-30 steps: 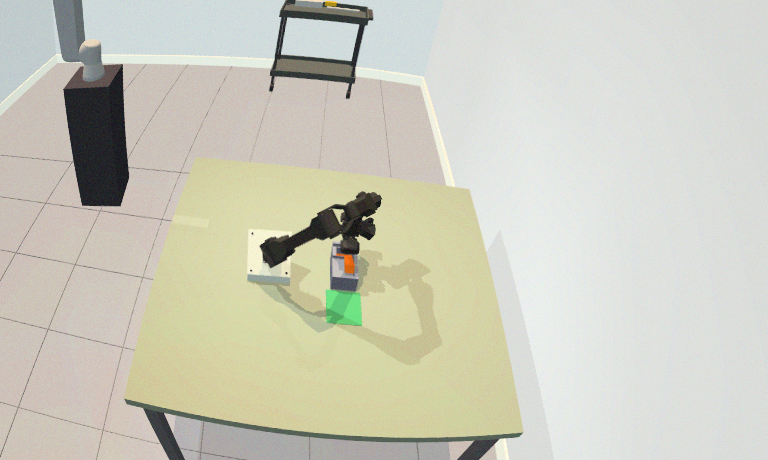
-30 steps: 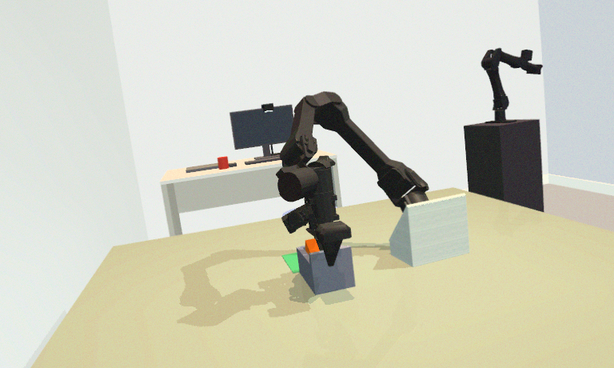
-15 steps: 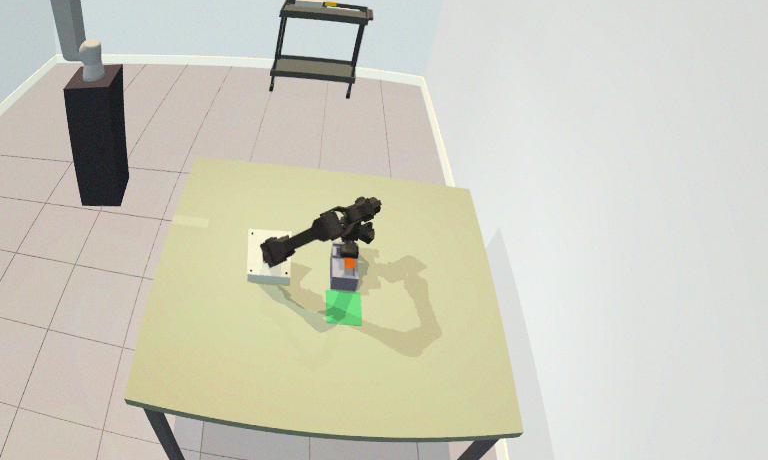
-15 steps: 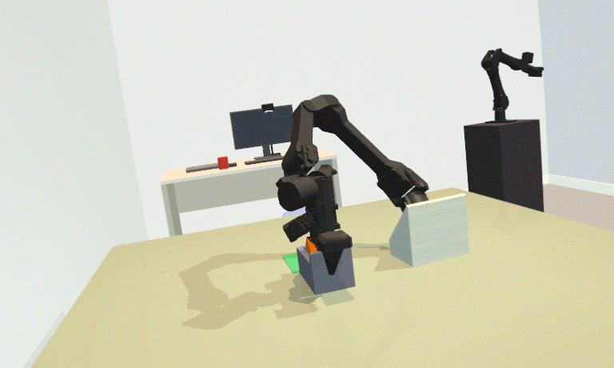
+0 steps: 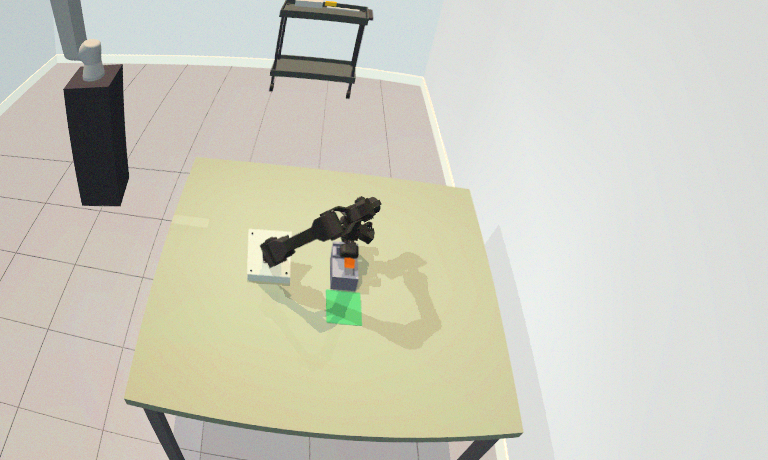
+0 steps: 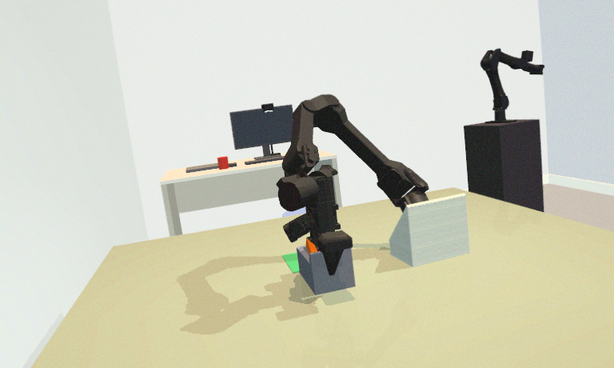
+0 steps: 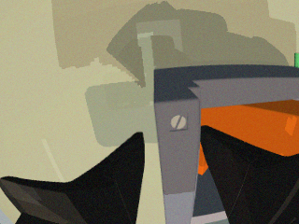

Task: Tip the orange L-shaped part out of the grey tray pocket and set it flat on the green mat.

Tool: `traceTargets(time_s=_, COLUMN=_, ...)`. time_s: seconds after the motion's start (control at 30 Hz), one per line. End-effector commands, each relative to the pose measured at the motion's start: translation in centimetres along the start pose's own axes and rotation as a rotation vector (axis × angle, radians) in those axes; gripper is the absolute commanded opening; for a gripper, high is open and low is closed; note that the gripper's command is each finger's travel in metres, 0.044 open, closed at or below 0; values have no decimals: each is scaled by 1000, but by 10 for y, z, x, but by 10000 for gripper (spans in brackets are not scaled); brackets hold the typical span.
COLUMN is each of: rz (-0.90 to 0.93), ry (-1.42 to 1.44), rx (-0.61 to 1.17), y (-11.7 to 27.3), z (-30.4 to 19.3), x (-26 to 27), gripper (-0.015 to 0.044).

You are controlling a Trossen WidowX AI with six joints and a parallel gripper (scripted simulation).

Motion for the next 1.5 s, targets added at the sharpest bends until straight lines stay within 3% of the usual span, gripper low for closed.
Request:
traceTargets(time_s=0.0, rz=2, ry=-2, rx=2, y=0, z=0, x=0, gripper=180)
traceTargets(time_s=0.4, rz=-4, ry=3, rx=12, y=20, z=2, x=11, gripper=180)
traceTargets(time_s=0.67, rz=-2, ry=4, rx=14, y=106, z=0, x=0, gripper=180)
traceTargets(time_s=1.47, rz=6, ry=6, rx=-9, y=106, z=1, x=1, gripper=180)
Point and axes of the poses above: the point midway between the two fingers, 35 mm back from their tips, its own y axis back along the fingers, its own x axis across the jaws, z = x × y, the point moved 10 cm from there along y, back along the fingers, and after that the axes turned 7 degrees about y, right-handed, at the moved point
